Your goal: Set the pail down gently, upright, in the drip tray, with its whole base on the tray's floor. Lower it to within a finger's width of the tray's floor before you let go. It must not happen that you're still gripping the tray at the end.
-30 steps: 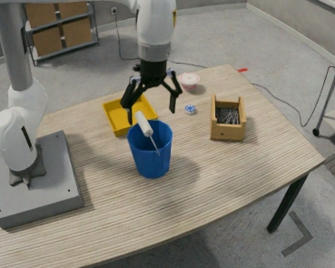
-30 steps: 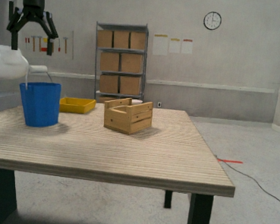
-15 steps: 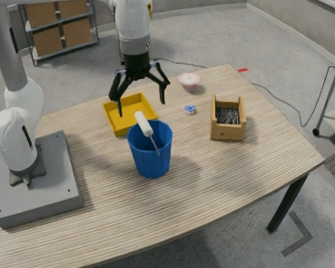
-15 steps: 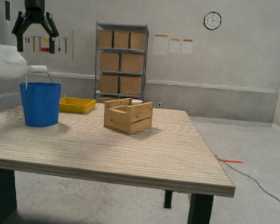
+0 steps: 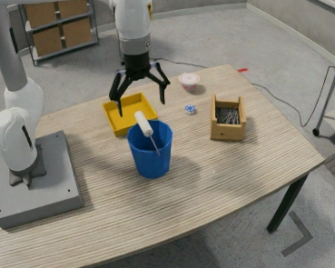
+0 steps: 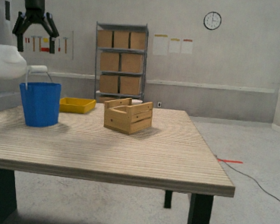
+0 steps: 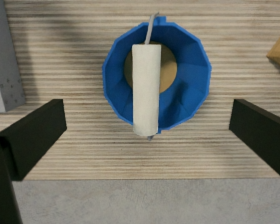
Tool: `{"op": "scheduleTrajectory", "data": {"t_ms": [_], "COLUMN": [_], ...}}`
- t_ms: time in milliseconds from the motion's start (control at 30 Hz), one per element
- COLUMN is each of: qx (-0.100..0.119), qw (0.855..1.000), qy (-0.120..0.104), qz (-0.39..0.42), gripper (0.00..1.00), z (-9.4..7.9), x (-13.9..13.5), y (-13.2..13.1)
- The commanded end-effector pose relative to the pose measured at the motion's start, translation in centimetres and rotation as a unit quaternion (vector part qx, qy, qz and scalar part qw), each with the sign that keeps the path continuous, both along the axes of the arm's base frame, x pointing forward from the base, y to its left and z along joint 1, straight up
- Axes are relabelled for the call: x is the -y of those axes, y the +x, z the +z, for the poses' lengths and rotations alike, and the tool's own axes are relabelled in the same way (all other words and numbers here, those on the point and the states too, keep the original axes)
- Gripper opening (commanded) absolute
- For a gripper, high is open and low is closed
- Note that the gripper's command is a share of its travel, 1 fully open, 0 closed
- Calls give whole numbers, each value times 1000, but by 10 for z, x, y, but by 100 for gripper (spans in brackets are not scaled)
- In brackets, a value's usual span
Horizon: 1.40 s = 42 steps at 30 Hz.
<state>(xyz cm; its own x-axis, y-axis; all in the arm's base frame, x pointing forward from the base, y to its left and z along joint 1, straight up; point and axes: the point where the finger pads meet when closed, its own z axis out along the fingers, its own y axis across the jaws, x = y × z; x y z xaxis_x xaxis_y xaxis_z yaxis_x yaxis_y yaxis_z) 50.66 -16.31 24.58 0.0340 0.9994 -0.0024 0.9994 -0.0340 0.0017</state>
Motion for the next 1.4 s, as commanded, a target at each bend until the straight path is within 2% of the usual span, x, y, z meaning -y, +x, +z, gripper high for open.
{"op": "scheduleTrajectory", "data": {"t_ms": [0, 767, 1367], "qx": [4, 3, -1], "qw": [1000, 1000, 1000], "qy": [2, 2, 1], "qz": [0, 0, 1], "gripper": [100, 100, 100], "z": [-1, -2, -22], "x": [-4, -5, -4], "y": [2, 2, 1]}}
